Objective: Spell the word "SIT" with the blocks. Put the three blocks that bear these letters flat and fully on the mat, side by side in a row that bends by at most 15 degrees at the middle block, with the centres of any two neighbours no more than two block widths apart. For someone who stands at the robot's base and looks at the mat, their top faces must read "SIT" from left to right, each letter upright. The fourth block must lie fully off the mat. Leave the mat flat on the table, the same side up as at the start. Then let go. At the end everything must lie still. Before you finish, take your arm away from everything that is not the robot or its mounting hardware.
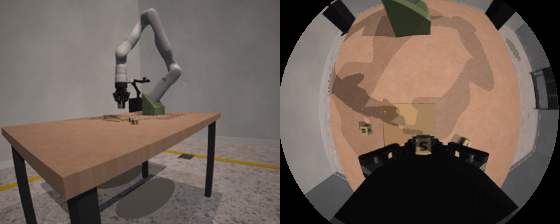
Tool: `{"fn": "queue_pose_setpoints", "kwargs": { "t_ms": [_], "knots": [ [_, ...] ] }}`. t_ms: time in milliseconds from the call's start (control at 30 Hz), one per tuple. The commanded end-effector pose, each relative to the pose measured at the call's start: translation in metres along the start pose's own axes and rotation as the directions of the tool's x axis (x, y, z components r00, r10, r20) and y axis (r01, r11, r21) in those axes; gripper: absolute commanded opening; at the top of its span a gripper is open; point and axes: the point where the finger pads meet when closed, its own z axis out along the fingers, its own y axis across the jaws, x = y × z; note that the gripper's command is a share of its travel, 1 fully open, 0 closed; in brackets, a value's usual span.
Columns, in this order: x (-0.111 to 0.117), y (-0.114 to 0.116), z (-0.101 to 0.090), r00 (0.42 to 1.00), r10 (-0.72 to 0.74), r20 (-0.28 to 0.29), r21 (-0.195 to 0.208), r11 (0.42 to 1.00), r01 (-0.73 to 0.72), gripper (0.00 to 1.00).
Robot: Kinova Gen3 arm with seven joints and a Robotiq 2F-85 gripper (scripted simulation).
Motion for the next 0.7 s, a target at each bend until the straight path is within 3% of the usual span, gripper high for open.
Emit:
{"fn": "queue_pose_setpoints", "kwargs": {
  "t_ms": [0, 67, 367, 667],
  "knots": [
    [0.005, 0.003, 0.019, 1.0, 0.002, -0.018, -0.012, 1.0, -0.002, 0.21],
    [0.005, 0.003, 0.019, 1.0, 0.002, -0.018, -0.012, 1.0, -0.002, 0.21],
    [0.006, 0.004, 0.054, 1.0, 0.002, -0.018, -0.012, 1.0, -0.002, 0.21],
    [0.006, 0.004, 0.06, 1.0, 0.002, -0.018, -0.012, 1.0, -0.002, 0.21]
  ]
}}
